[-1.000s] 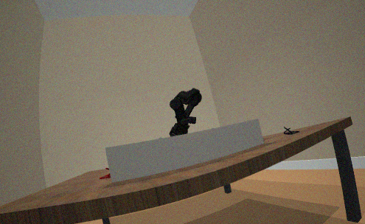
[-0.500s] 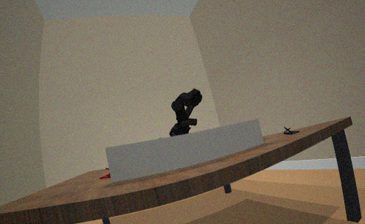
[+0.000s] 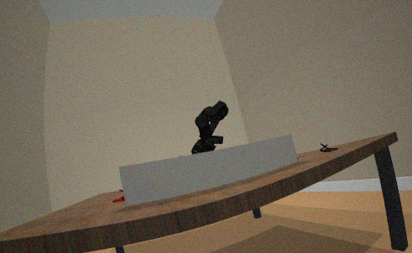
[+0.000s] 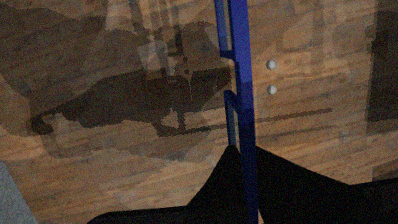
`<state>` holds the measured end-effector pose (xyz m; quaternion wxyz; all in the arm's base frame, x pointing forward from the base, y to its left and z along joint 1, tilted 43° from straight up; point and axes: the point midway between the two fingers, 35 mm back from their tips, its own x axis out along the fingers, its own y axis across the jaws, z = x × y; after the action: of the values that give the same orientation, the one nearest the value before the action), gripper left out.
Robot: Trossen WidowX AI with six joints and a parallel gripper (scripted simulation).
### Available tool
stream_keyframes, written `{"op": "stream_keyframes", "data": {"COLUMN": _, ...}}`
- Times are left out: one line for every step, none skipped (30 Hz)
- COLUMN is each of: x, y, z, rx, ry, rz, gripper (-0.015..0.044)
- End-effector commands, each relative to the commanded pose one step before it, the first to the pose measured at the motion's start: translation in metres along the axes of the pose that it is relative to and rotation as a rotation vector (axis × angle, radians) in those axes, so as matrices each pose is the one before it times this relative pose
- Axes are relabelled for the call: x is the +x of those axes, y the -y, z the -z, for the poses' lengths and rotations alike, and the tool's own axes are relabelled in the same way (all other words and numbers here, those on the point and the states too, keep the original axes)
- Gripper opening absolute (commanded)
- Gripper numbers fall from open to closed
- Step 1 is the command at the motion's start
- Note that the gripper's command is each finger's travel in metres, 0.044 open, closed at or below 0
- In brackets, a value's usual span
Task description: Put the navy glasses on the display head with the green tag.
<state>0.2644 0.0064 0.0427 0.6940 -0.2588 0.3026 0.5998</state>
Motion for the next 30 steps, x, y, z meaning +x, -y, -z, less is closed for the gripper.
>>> {"op": "stream_keyframes", "data": {"x": 0.00549, "y": -0.00265, "z": 0.00032, "rx": 0.0103, "ry": 0.00637, "rz": -0.00639, "gripper": 0.0}}
{"op": "stream_keyframes", "data": {"x": 0.00069, "y": -0.00002, "z": -0.00002, "rx": 0.0, "ry": 0.00003, "rz": 0.0, "gripper": 0.0}}
{"op": "stream_keyframes", "data": {"x": 0.00069, "y": -0.00002, "z": -0.00001, "rx": 0.0, "ry": 0.00003, "rz": 0.0, "gripper": 0.0}}
{"op": "stream_keyframes", "data": {"x": 0.00068, "y": -0.00002, "z": 0.0, "rx": 0.0, "ry": 0.00003, "rz": 0.0, "gripper": 0.0}}
{"op": "stream_keyframes", "data": {"x": 0.00068, "y": -0.00002, "z": 0.00001, "rx": 0.0, "ry": 0.00003, "rz": 0.0, "gripper": 0.0}}
{"op": "stream_keyframes", "data": {"x": 0.00067, "y": -0.00002, "z": 0.00002, "rx": 0.0, "ry": 0.00002, "rz": 0.0, "gripper": 0.0}}
{"op": "stream_keyframes", "data": {"x": 0.00067, "y": -0.00002, "z": 0.00004, "rx": 0.0, "ry": 0.00002, "rz": 0.0, "gripper": 0.0}}
{"op": "stream_keyframes", "data": {"x": 0.00066, "y": -0.00002, "z": 0.00005, "rx": 0.0, "ry": 0.00002, "rz": 0.0, "gripper": 0.0}}
{"op": "stream_keyframes", "data": {"x": 0.00059, "y": -0.00001, "z": 0.00004, "rx": 0.0, "ry": 0.00002, "rz": 0.0, "gripper": 0.0}}
{"op": "stream_keyframes", "data": {"x": 0.00013, "y": 0.00001, "z": 0.0, "rx": 0.0, "ry": 0.0, "rz": 0.0, "gripper": 0.0}}
{"op": "stream_keyframes", "data": {"x": 0.00012, "y": 0.0, "z": 0.0, "rx": 0.0, "ry": 0.0, "rz": 0.0, "gripper": 0.0}}
{"op": "stream_keyframes", "data": {"x": 0.00011, "y": -0.00003, "z": 0.0, "rx": 0.0, "ry": 0.0, "rz": 0.0, "gripper": 0.0}}
{"op": "stream_keyframes", "data": {"x": 0.0001, "y": -0.00005, "z": 0.00001, "rx": 0.0, "ry": 0.0, "rz": 0.0, "gripper": 0.0}}
{"op": "stream_keyframes", "data": {"x": 0.00008, "y": -0.00006, "z": 0.00001, "rx": 0.0, "ry": 0.0, "rz": 0.0, "gripper": 0.0}}
{"op": "stream_keyframes", "data": {"x": 0.0, "y": 0.0, "z": 0.0, "rx": 0.0, "ry": 0.0, "rz": 0.0, "gripper": 0.0}}
{"op": "stream_keyframes", "data": {"x": 0.00014, "y": -0.00013, "z": 0.00003, "rx": 0.0, "ry": 0.0, "rz": 0.0, "gripper": 0.0}}
{"op": "stream_keyframes", "data": {"x": 0.0, "y": 0.0, "z": 0.0, "rx": 0.0, "ry": 0.0, "rz": 0.0, "gripper": 0.0}}
{"op": "stream_keyframes", "data": {"x": 0.00011, "y": -0.00014, "z": 0.00002, "rx": 0.0, "ry": 0.0, "rz": 0.0, "gripper": 0.0}}
{"op": "stream_keyframes", "data": {"x": 0.0, "y": 0.0, "z": 0.0, "rx": 0.0, "ry": 0.0, "rz": 0.0, "gripper": 0.0}}
{"op": "stream_keyframes", "data": {"x": 0.00008, "y": -0.00013, "z": 0.00002, "rx": 0.0, "ry": 0.0, "rz": 0.0, "gripper": 0.0}}
{"op": "stream_keyframes", "data": {"x": 0.00001, "y": 0.00023, "z": 0.0, "rx": 0.0, "ry": 0.0, "rz": 0.00001, "gripper": 0.0}}
{"op": "stream_keyframes", "data": {"x": 0.00001, "y": 0.00046, "z": 0.0, "rx": 0.0, "ry": 0.0, "rz": 0.00002, "gripper": 0.0}}
{"op": "stream_keyframes", "data": {"x": 0.00002, "y": 0.00071, "z": -0.00001, "rx": 0.0, "ry": 0.0, "rz": 0.00003, "gripper": 0.0}}
{"op": "stream_keyframes", "data": {"x": 0.00003, "y": 0.00085, "z": -0.00001, "rx": 0.0, "ry": 0.0, "rz": 0.00003, "gripper": 0.0}}
{"op": "stream_keyframes", "data": {"x": 0.00004, "y": 0.00102, "z": -0.00001, "rx": 0.0, "ry": 0.0, "rz": 0.00004, "gripper": 0.0}}
{"op": "stream_keyframes", "data": {"x": 0.00007, "y": 0.00121, "z": 0.0, "rx": 0.0, "ry": 0.0, "rz": 0.00005, "gripper": 0.0}}
{"op": "stream_keyframes", "data": {"x": 0.00009, "y": 0.00141, "z": -0.00001, "rx": -0.0001, "ry": 0.0, "rz": 0.00006, "gripper": 0.0}}
{"op": "stream_keyframes", "data": {"x": 0.00014, "y": 0.00156, "z": -0.00001, "rx": -0.0001, "ry": 0.00001, "rz": 0.00006, "gripper": 0.0}}
{"op": "stream_keyframes", "data": {"x": 0.00014, "y": 0.00133, "z": -0.00001, "rx": 0.0, "ry": 0.00001, "rz": 0.00051, "gripper": 0.0}}
{"op": "stream_keyframes", "data": {"x": 0.00016, "y": 0.00132, "z": 0.0, "rx": 0.0, "ry": 0.00001, "rz": 0.00113, "gripper": 0.0}}
